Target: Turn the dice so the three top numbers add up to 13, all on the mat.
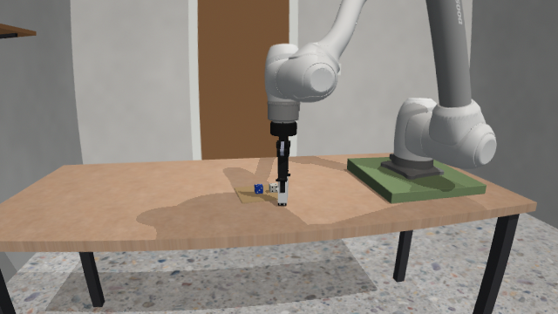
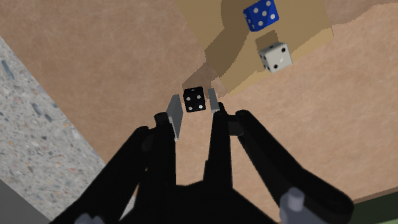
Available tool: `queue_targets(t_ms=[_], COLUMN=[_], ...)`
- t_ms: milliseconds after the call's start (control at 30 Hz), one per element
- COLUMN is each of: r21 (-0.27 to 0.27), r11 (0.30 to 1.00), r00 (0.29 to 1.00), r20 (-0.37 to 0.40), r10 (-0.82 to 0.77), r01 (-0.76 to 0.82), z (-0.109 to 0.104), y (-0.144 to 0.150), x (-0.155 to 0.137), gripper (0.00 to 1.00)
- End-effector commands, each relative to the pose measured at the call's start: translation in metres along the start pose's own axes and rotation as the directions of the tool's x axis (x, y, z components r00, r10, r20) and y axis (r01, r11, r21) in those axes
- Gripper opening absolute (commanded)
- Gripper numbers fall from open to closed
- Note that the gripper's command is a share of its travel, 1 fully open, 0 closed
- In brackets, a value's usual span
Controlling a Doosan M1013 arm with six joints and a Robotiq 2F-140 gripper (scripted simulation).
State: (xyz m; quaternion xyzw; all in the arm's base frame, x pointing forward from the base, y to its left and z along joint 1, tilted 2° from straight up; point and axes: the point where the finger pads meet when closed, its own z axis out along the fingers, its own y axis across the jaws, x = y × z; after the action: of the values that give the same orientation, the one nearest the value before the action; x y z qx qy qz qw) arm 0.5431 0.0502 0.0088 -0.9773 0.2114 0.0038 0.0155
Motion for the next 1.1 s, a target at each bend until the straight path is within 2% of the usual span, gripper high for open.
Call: queue_targets(t_ms=[0, 1067], r21=[0.0, 0.0], r11=[1.0, 1.0], r00=[1.0, 1.0], r20=[0.0, 0.0], r10=[0.0, 0.0], r01=[0.0, 0.0], z=[0.0058, 0.0104], y=[-0.0001, -0.0001], x=[0.0, 0.0], gripper=[0.25, 0.25])
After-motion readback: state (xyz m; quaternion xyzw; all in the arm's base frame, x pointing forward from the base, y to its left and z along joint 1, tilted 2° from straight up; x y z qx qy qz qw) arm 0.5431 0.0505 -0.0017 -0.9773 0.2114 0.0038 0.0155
